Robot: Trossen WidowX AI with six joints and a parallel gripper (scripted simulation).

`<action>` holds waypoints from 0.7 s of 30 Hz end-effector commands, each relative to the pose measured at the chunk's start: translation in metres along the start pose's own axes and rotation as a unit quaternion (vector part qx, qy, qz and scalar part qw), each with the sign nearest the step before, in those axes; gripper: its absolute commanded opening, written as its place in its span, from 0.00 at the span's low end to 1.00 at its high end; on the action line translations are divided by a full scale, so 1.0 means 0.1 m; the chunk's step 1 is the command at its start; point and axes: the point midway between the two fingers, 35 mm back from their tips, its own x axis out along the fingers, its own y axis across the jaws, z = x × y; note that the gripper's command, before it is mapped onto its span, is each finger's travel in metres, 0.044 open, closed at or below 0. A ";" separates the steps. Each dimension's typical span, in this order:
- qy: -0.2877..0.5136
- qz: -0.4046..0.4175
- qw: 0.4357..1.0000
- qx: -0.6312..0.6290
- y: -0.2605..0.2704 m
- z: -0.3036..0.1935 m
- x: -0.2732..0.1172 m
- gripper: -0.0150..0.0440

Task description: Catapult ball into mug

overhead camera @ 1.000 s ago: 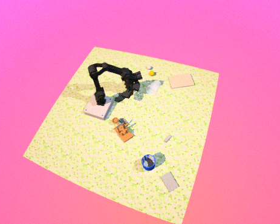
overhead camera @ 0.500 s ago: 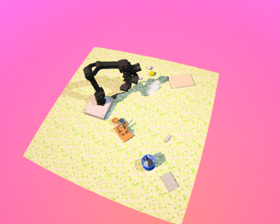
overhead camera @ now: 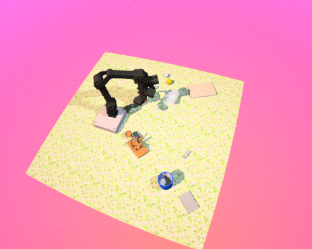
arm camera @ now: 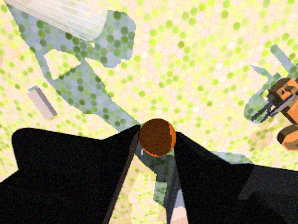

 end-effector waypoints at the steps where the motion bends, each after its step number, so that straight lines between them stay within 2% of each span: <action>1: 0.010 -0.004 1.000 0.013 -0.15 0.08 0.02 0.25; 21: 0.055 -0.009 0.994 0.093 -0.93 0.33 0.15 0.25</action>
